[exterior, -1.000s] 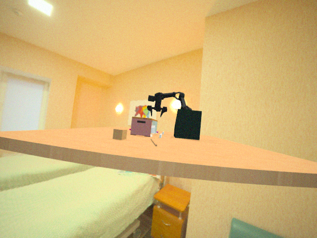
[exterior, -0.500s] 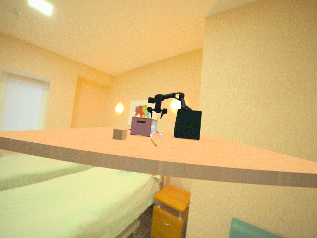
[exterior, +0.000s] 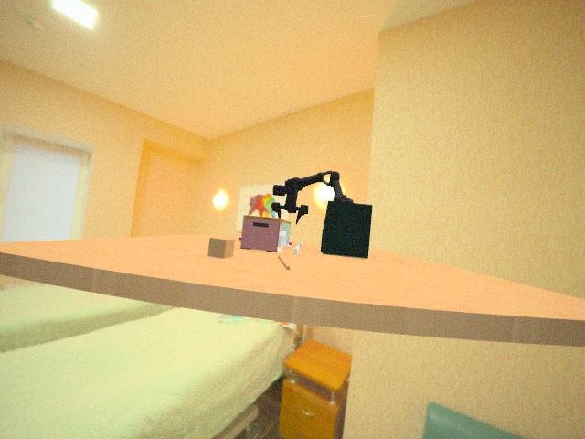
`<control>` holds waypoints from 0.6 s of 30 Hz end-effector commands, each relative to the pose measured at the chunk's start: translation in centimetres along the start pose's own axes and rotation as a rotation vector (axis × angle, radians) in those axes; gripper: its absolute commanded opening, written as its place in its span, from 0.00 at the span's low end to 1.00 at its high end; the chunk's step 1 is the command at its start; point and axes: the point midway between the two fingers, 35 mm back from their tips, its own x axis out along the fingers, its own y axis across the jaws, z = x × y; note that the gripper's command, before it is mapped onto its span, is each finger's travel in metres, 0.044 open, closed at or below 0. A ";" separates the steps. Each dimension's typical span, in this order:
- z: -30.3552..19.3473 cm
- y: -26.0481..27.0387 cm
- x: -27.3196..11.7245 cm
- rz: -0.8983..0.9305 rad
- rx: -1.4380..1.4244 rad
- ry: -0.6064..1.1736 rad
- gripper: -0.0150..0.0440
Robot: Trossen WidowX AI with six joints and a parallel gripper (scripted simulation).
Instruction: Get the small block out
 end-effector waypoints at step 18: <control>1.3 -0.4 2.5 0.000 0.000 -0.007 0.93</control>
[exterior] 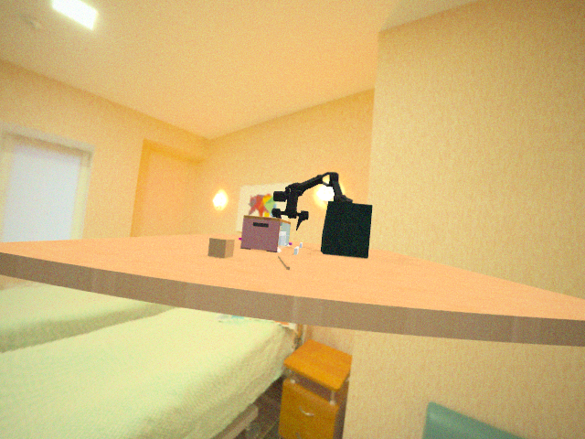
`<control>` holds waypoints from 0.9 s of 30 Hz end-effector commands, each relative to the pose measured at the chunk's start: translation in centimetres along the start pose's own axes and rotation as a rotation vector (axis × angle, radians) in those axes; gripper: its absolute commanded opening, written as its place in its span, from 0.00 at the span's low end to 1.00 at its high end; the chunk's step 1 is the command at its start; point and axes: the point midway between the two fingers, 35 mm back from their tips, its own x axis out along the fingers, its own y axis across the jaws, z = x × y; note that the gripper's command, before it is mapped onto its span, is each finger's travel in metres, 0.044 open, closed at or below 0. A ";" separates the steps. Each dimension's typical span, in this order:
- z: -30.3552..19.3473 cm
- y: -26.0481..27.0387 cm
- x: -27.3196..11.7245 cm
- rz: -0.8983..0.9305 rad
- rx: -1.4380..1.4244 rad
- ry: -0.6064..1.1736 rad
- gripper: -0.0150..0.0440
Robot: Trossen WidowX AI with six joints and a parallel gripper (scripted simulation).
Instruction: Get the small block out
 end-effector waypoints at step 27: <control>-7.7 -0.1 2.7 -0.001 -0.001 0.004 0.93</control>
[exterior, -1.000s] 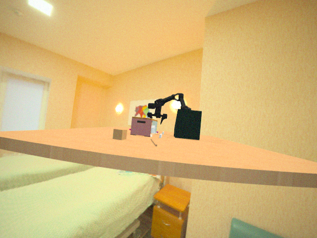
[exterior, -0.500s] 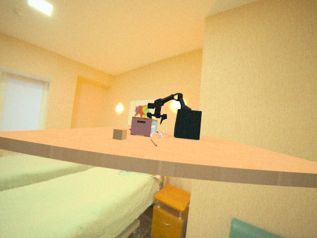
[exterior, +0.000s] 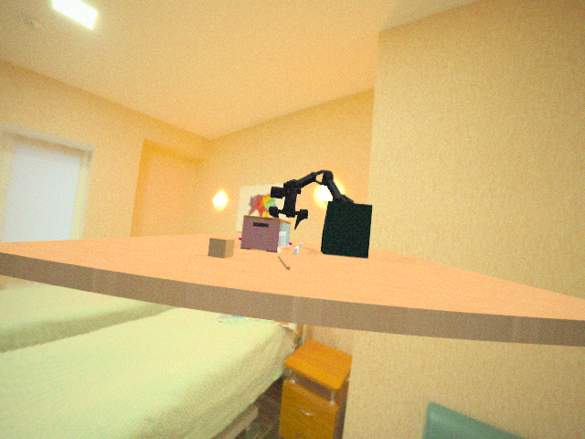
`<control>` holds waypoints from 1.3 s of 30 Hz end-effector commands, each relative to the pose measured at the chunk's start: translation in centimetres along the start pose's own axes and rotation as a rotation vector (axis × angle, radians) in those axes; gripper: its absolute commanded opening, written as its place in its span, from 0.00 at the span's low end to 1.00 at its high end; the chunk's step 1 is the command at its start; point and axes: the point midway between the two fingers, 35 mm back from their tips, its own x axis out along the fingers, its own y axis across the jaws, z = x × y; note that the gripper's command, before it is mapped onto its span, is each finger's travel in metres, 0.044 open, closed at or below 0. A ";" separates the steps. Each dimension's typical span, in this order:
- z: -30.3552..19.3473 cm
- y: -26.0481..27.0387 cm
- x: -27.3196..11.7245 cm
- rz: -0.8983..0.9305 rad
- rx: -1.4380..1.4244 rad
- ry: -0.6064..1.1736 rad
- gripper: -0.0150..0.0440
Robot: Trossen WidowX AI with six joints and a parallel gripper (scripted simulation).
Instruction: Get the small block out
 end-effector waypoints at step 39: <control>-11.8 -0.3 3.4 -0.004 -0.001 0.005 0.93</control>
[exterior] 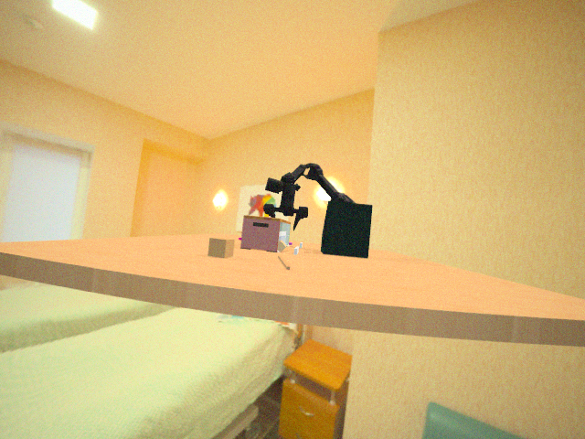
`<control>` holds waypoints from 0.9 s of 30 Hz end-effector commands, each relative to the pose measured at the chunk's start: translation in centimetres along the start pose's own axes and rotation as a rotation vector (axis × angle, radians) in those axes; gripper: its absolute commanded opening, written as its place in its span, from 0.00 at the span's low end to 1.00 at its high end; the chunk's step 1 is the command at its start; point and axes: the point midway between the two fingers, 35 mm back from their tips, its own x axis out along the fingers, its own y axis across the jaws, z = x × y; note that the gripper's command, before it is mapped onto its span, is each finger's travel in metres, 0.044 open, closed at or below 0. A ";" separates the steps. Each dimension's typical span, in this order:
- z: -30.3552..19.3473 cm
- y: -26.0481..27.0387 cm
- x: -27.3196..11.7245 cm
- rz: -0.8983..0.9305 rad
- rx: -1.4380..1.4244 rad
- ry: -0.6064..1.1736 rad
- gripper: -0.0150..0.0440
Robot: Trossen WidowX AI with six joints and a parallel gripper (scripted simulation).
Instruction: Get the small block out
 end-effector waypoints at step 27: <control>-3.8 -1.3 -5.6 0.015 -1.390 -0.174 0.74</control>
